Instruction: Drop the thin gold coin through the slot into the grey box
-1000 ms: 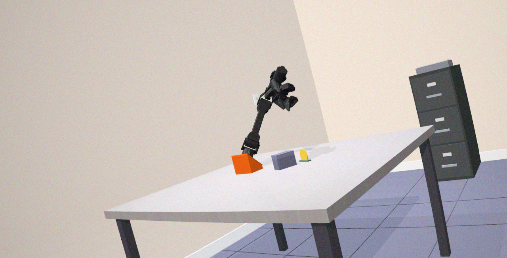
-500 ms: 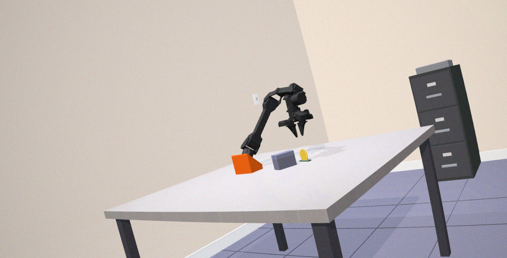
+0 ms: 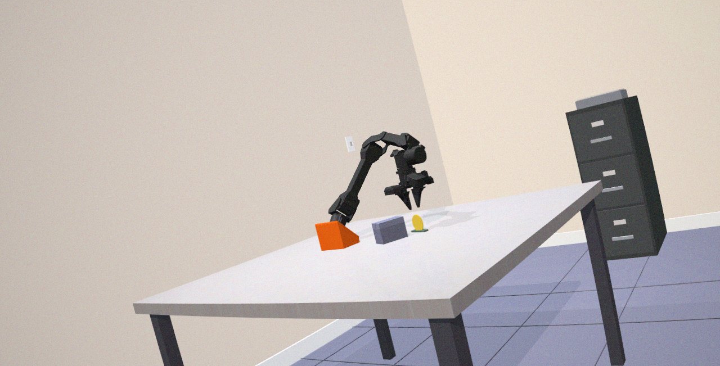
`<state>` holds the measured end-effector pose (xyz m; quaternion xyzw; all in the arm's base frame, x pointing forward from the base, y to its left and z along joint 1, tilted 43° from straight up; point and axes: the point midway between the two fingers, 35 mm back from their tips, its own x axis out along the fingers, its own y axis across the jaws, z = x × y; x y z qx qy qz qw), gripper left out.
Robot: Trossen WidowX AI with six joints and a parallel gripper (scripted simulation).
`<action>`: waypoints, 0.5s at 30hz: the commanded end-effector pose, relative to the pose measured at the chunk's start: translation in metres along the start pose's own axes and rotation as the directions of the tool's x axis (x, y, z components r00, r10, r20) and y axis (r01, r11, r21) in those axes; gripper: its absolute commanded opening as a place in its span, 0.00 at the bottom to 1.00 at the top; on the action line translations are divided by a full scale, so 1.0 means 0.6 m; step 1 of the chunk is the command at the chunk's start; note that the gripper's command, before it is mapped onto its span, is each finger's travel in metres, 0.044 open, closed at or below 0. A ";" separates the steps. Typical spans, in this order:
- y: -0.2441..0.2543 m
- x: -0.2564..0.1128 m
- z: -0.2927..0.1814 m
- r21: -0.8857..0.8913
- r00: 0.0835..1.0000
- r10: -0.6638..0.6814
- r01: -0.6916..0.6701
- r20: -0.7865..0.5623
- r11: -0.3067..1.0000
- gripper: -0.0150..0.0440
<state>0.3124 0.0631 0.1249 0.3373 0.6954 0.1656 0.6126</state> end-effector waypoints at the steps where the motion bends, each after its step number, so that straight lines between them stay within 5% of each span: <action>1: 0.002 0.011 -0.004 0.000 1.000 0.004 -0.004 0.000 1.000 0.53; 15: 0.002 0.047 -0.002 0.000 1.000 0.003 -0.003 0.001 1.000 0.53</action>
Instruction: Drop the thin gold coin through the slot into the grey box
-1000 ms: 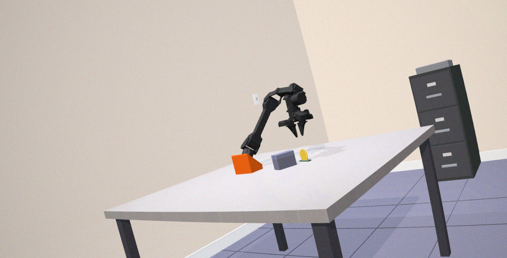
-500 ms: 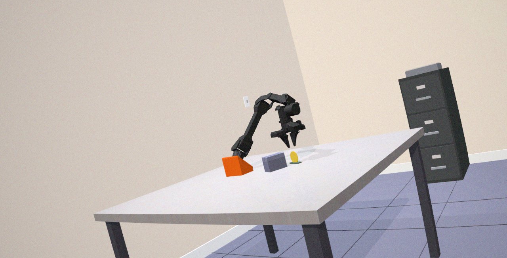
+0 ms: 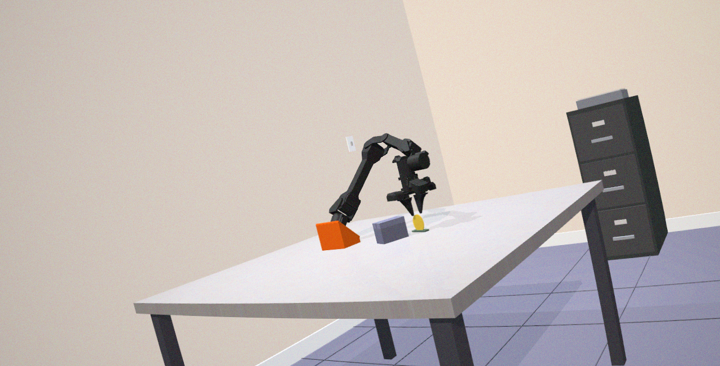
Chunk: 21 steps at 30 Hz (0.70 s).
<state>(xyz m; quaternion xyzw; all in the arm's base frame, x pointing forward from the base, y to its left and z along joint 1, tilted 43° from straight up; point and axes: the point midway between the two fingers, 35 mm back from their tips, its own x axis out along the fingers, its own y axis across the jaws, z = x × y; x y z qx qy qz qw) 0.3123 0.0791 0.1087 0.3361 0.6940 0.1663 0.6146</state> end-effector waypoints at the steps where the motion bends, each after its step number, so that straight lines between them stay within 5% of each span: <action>1: 0.000 0.012 -0.002 0.004 1.000 0.004 -0.004 -0.003 1.000 0.53; 21: 0.001 0.066 -0.004 0.004 1.000 0.006 -0.006 -0.003 1.000 0.53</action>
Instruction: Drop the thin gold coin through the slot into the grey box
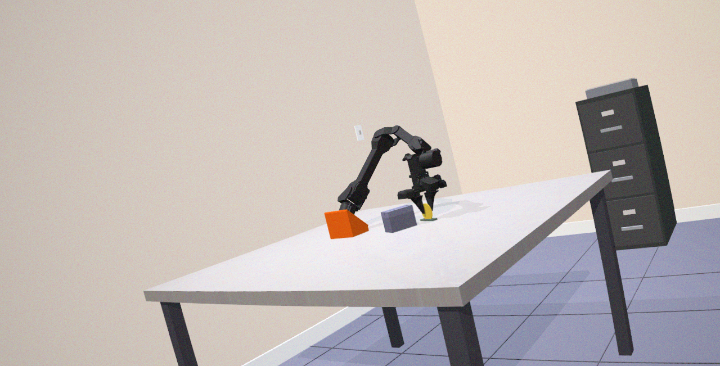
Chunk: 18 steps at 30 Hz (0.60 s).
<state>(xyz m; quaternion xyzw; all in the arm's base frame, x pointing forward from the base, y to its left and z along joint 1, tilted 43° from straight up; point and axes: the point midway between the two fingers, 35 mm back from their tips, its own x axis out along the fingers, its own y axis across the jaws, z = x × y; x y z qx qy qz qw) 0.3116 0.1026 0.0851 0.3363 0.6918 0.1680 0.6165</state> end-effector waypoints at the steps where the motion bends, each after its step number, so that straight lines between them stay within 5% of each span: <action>1: -0.001 0.014 -0.003 0.008 1.000 0.003 -0.003 -0.007 1.000 0.53; 10: -0.001 0.033 -0.006 0.008 1.000 0.005 -0.005 -0.008 1.000 0.53; 16: -0.001 0.033 -0.006 0.008 1.000 0.005 -0.005 -0.008 1.000 0.26; 18: -0.001 0.033 -0.006 0.008 1.000 0.005 -0.005 -0.008 1.000 0.25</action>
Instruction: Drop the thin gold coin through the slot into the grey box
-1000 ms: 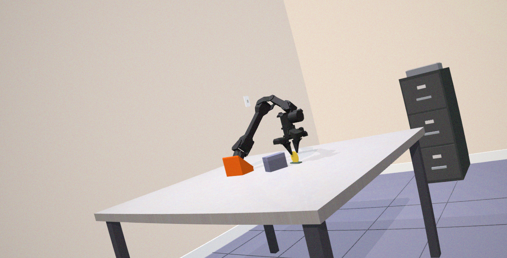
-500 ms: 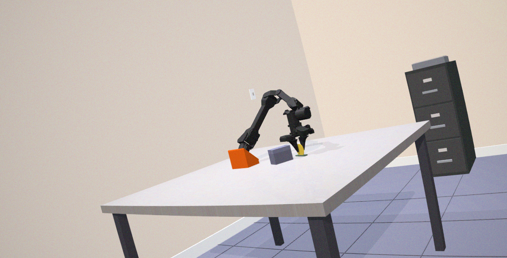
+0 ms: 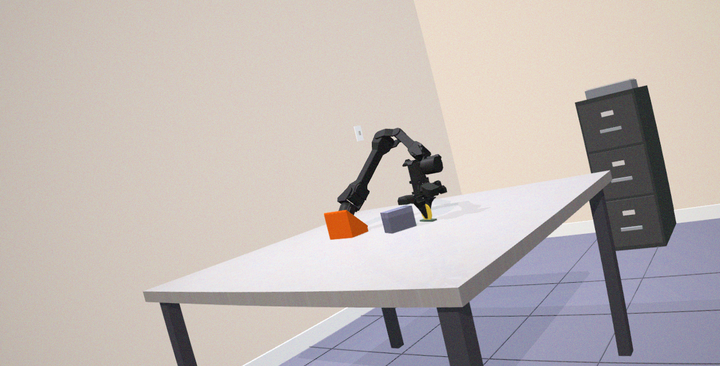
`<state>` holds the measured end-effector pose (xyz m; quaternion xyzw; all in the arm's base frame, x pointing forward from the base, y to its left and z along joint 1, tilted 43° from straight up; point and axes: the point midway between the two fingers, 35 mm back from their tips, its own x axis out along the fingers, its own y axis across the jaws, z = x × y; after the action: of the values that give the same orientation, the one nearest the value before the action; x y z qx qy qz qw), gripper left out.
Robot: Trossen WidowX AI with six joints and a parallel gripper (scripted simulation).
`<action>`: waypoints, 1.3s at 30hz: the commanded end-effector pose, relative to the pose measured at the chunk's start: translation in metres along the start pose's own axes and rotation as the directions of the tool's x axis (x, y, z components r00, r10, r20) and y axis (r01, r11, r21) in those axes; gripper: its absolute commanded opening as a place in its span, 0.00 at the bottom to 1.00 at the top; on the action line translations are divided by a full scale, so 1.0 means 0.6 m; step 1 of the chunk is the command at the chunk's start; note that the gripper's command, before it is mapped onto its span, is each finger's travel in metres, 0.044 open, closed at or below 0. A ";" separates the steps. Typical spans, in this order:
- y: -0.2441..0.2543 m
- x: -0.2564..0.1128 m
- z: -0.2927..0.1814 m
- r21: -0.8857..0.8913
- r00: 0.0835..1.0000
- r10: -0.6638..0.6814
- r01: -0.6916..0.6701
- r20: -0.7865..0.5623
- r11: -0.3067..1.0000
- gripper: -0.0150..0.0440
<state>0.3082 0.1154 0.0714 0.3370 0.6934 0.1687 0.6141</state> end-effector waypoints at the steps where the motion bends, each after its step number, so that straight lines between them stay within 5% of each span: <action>1: 0.000 0.002 -0.001 0.006 1.000 0.003 -0.003 -0.003 1.000 0.25; 39: -0.002 -0.130 0.004 0.008 1.000 -0.004 0.004 -0.001 1.000 0.25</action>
<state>0.3106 0.0679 0.1194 0.3405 0.6988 0.1646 0.6072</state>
